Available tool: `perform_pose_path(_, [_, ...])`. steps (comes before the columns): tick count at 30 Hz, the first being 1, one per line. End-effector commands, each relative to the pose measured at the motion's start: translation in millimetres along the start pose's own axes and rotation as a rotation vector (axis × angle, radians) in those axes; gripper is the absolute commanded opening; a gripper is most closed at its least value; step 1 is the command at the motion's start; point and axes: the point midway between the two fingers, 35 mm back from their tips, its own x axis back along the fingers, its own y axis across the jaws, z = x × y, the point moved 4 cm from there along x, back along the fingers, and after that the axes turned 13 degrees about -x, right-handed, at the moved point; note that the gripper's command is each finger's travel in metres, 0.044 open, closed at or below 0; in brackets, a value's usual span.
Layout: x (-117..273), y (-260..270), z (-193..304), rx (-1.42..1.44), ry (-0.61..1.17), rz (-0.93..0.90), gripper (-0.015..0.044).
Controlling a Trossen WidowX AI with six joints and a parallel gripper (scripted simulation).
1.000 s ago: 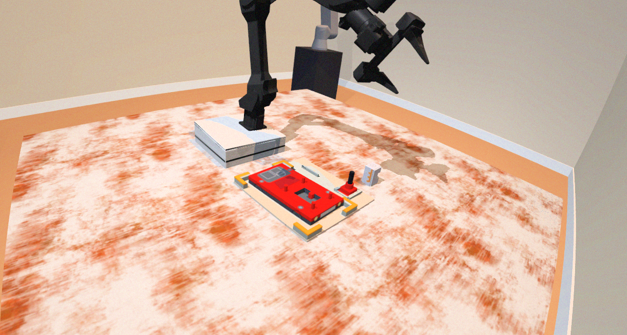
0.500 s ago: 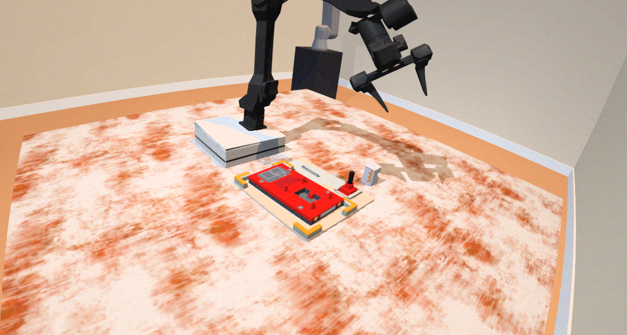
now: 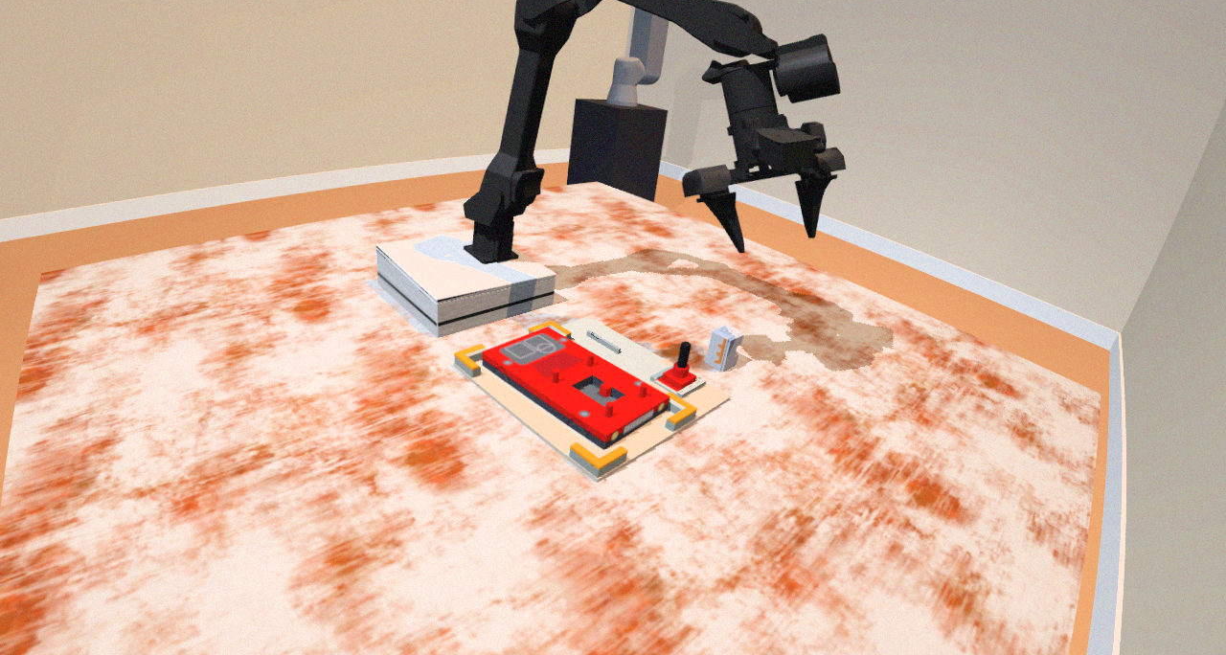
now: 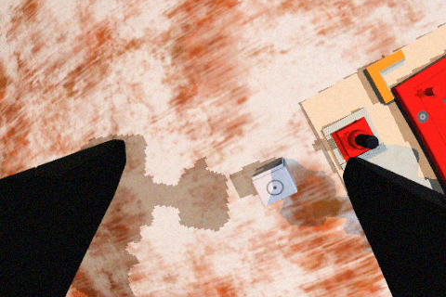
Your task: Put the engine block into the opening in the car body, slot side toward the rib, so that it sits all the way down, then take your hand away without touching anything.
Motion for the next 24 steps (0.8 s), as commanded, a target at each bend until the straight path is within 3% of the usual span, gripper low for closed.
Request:
perform_pose_path(1, [-10,0,6,0.105,0.054,0.054,0.0440])
perform_pose_path(18, [-38,-17,28,0.558,0.336,0.233,0.0440])
perform_pose_path(24, [-40,-19,29,0.594,0.364,0.243,0.0440])
